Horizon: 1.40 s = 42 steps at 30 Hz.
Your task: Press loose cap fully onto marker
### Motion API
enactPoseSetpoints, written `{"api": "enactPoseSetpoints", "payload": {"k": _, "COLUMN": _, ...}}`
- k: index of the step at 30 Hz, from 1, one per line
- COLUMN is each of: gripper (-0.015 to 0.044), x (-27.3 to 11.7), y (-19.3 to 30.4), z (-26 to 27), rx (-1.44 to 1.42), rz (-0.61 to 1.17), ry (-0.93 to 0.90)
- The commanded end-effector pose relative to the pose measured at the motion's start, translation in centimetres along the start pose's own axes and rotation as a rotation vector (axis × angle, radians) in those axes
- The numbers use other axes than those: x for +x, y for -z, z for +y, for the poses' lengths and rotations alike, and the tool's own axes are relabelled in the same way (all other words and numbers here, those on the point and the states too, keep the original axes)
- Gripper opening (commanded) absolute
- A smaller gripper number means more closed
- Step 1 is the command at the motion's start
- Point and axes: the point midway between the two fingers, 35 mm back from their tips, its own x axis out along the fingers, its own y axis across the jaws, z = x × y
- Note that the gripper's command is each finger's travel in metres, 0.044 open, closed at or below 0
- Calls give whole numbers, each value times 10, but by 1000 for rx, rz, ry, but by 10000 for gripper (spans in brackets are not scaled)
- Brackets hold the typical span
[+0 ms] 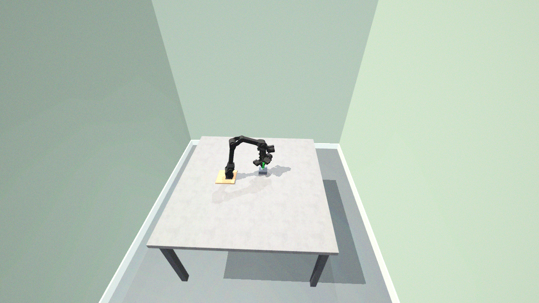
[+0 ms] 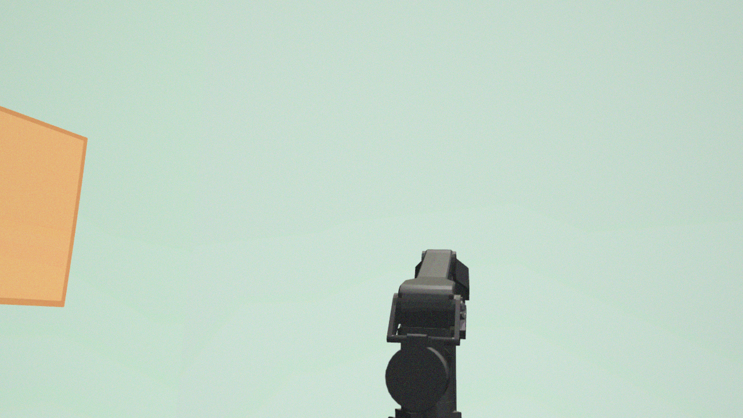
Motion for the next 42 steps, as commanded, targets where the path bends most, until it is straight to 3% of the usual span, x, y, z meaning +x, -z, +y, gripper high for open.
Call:
{"api": "enactPoseSetpoints", "payload": {"k": 1, "gripper": 0, "x": 1, "y": 0, "z": 0, "rx": 3, "rz": 3, "ry": 0}}
{"api": "enactPoseSetpoints", "payload": {"k": 25, "gripper": 0, "x": 1, "y": 0, "z": 0, "rx": 3, "rz": 3, "ry": 0}}
{"api": "enactPoseSetpoints", "payload": {"k": 42, "gripper": 440, "x": 0, "y": 0, "z": 0, "rx": 0, "rz": 0, "ry": 0}}
